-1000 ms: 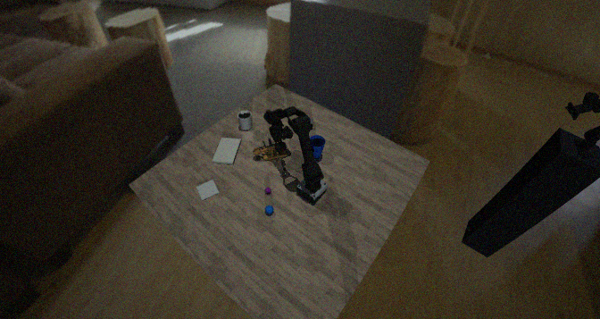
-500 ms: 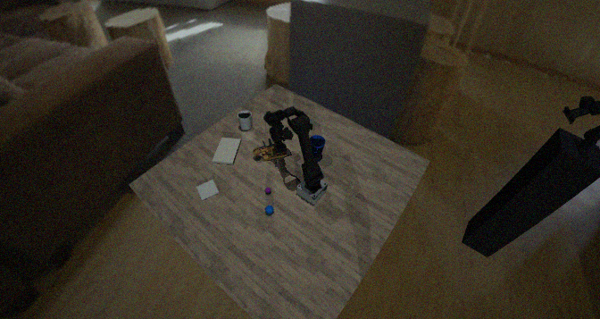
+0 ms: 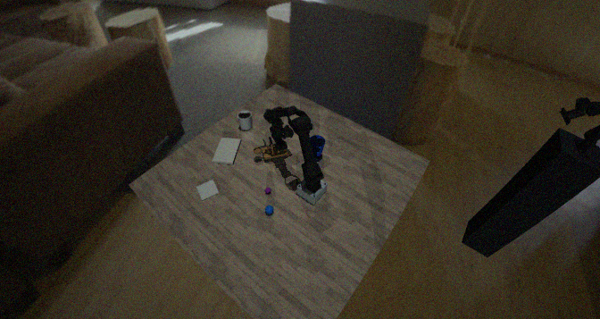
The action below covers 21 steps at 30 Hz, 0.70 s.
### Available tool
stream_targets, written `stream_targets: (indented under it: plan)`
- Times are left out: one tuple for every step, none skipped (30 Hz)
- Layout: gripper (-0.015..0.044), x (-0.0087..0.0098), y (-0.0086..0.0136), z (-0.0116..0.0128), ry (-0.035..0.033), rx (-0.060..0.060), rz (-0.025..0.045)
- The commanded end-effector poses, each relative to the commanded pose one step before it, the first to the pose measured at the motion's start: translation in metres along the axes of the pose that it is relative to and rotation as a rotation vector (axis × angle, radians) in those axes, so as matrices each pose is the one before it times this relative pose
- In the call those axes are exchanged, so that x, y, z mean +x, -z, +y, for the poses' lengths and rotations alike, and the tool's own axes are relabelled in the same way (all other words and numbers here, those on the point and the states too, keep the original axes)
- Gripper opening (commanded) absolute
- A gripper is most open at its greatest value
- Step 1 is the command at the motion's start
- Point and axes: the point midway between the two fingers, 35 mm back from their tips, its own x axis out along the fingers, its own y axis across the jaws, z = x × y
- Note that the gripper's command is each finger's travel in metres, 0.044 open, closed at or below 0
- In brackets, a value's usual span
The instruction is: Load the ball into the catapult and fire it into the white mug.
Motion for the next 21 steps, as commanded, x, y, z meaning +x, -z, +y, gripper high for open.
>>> stream_targets:
  plan:
    - [0.0,-0.02702,0.00194,0.00647,-0.04685,-0.001,0.01478]
    - [0.0,0.0,0.0,0.0,0.0,0.0,0.0]
    - [0.0,0.00001,0.00001,0.00002,-0.00001,-0.0055,-0.00001]
    - [0.0,0.00004,0.00002,0.00005,-0.00002,-0.0165,-0.00004]
    - [0.0,0.00007,0.00003,0.00009,-0.00002,-0.0276,-0.00007]
    - [0.0,0.00008,0.00004,0.0001,-0.00003,-0.0317,-0.00008]
    - [0.0,0.00009,0.00004,0.00011,-0.00003,-0.0341,-0.00008]
    - [0.0,0.00009,0.00003,0.00011,-0.00002,-0.0341,-0.00009]
    - [0.0,0.00009,0.00003,0.00011,-0.00002,-0.034,-0.00009]
    - [0.0,0.00009,0.00002,0.00011,-0.00002,-0.0341,-0.00009]
    - [0.0,0.00009,0.00002,0.00012,-0.00001,-0.0341,-0.00009]
    - [0.0,0.00009,-0.00002,0.00031,-0.00003,-0.034,-0.00009]
    - [0.0,0.00009,-0.00003,0.0003,-0.00002,-0.034,-0.00009]
    - [0.0,0.00009,-0.00004,0.0003,-0.00002,-0.034,-0.00009]
    - [0.0,0.00008,-0.00007,0.00043,-0.00003,-0.034,-0.00009]
    - [0.0,0.00008,-0.00009,0.00043,-0.00002,-0.034,-0.00009]
    - [0.0,0.00008,-0.0001,0.00043,-0.00002,-0.034,-0.0001]
    - [0.0,0.00008,-0.00014,0.00059,-0.00003,-0.034,-0.0001]
    - [0.0,0.00008,-0.00016,0.00059,-0.00003,-0.034,-0.0001]
    - [0.0,0.00008,-0.00018,0.00058,-0.00002,-0.034,-0.0001]
    - [0.0,0.00007,-0.00023,0.00078,-0.00004,-0.034,-0.0001]
